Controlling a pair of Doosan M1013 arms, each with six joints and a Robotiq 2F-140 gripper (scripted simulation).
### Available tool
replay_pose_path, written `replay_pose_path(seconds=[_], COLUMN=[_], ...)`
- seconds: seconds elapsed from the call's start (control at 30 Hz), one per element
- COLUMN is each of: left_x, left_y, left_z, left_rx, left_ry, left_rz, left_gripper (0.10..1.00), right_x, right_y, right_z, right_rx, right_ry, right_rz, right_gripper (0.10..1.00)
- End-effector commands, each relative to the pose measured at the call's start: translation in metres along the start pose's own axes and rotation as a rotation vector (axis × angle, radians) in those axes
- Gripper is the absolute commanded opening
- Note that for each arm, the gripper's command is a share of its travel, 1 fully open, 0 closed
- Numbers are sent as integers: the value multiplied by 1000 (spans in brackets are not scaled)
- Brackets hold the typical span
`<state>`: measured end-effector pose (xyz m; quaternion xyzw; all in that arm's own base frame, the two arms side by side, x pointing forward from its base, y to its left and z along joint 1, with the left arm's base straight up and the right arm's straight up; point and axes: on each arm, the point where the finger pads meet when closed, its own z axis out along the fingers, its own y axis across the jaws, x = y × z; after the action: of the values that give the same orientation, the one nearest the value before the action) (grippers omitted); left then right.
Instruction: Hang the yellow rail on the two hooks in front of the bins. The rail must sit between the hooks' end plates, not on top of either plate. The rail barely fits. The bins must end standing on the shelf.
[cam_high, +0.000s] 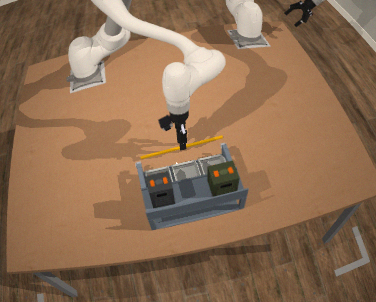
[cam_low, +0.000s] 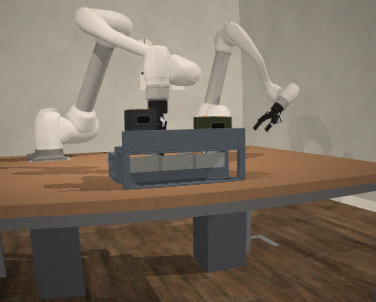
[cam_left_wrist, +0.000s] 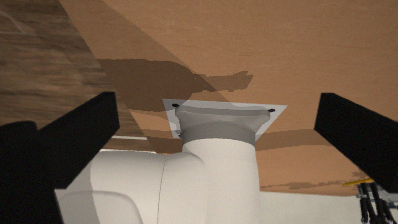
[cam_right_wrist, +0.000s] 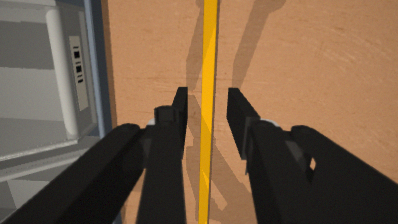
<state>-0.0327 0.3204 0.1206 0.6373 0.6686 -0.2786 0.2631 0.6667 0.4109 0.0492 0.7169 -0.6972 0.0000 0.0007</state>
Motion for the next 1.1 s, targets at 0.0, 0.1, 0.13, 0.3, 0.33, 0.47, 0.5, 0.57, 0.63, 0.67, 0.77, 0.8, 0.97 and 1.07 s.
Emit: replay_pose_path(seconds=[0.0, 0.1, 0.13, 0.3, 0.33, 0.47, 0.5, 0.57, 0.63, 0.67, 0.77, 0.8, 0.97, 1.07], left_x=[0, 0, 0, 0, 0, 0, 0, 0, 0, 0, 0, 0, 0, 0], left_y=[0, 0, 0, 0, 0, 0, 0, 0, 0, 0, 0, 0, 0, 0], left_z=[0, 0, 0, 0, 0, 0, 0, 0, 0, 0, 0, 0, 0, 0], left_rx=[0, 0, 0, 0, 0, 0, 0, 0, 0, 0, 0, 0, 0, 0], left_ry=[1, 1, 1, 1, 1, 1, 1, 1, 1, 1, 1, 1, 1, 1], left_rz=[0, 0, 0, 0, 0, 0, 0, 0, 0, 0, 0, 0, 0, 0], left_gripper=[1000, 1000, 1000, 1000, 1000, 1000, 1000, 1000, 1000, 1000, 1000, 1000, 1000, 1000], right_x=[0, 0, 0, 0, 0, 0, 0, 0, 0, 0, 0, 0, 0, 0], right_y=[0, 0, 0, 0, 0, 0, 0, 0, 0, 0, 0, 0, 0, 0], right_z=[-1, 0, 0, 2, 2, 3, 4, 4, 5, 6, 7, 7, 9, 9], right_rx=[1, 1, 1, 1, 1, 1, 1, 1, 1, 1, 1, 1, 1, 1], right_ry=[-1, -1, -1, -1, -1, -1, -1, -1, -1, -1, -1, -1, -1, -1], right_rz=[0, 0, 0, 0, 0, 0, 0, 0, 0, 0, 0, 0, 0, 0], right_gripper=[303, 303, 303, 303, 303, 303, 303, 303, 303, 303, 303, 303, 303, 303])
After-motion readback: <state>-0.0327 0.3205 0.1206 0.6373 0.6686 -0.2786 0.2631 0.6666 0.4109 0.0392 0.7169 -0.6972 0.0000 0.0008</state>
